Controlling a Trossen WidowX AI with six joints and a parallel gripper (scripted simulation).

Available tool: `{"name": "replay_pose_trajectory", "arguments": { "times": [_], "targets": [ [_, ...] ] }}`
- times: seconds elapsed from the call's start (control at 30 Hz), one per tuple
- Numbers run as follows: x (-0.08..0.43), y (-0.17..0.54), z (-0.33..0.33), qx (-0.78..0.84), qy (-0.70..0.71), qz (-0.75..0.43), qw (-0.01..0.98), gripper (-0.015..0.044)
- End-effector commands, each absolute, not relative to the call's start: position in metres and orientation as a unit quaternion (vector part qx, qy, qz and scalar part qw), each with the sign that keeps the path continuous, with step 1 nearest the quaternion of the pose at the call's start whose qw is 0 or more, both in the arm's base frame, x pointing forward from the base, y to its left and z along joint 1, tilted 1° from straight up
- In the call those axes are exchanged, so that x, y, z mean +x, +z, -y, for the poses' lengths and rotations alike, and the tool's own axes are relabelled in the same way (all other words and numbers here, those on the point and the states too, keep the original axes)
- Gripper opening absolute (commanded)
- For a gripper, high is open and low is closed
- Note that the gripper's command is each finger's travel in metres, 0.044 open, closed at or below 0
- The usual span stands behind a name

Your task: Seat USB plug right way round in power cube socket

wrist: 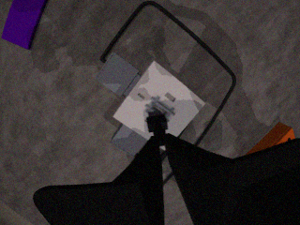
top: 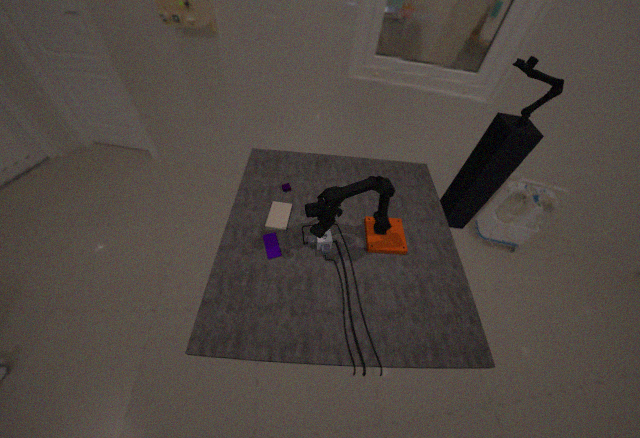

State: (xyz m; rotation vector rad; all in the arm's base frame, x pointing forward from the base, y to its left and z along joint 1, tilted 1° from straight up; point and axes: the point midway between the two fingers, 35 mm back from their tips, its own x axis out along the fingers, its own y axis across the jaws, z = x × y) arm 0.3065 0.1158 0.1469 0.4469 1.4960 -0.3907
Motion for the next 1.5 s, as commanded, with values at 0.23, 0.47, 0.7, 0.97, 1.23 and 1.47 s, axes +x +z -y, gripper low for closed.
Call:
{"name": "replay_pose_trajectory", "arguments": {
  "times": [0.23, 0.47, 0.7, 0.97, 1.23, 1.47],
  "targets": [
    [0.3067, 0.1468, -0.1159, 0.097, -0.075, -0.688, 0.715, 0.0000],
    [0.3067, 0.1468, -0.1159, 0.031, -0.011, -0.692, 0.721, 0.0000],
    [0.3067, 0.1468, -0.1159, -0.035, 0.052, -0.690, 0.721, 0.0000],
    [0.3067, 0.1468, -0.1159, -0.111, 0.124, -0.681, 0.713, 0.0000],
    [0.3067, 0.1468, -0.1159, -0.185, 0.194, -0.664, 0.698, 0.0000],
    [0.3067, 0.1468, -0.1159, -0.248, 0.254, -0.644, 0.678, 0.0000]
  ]
}}
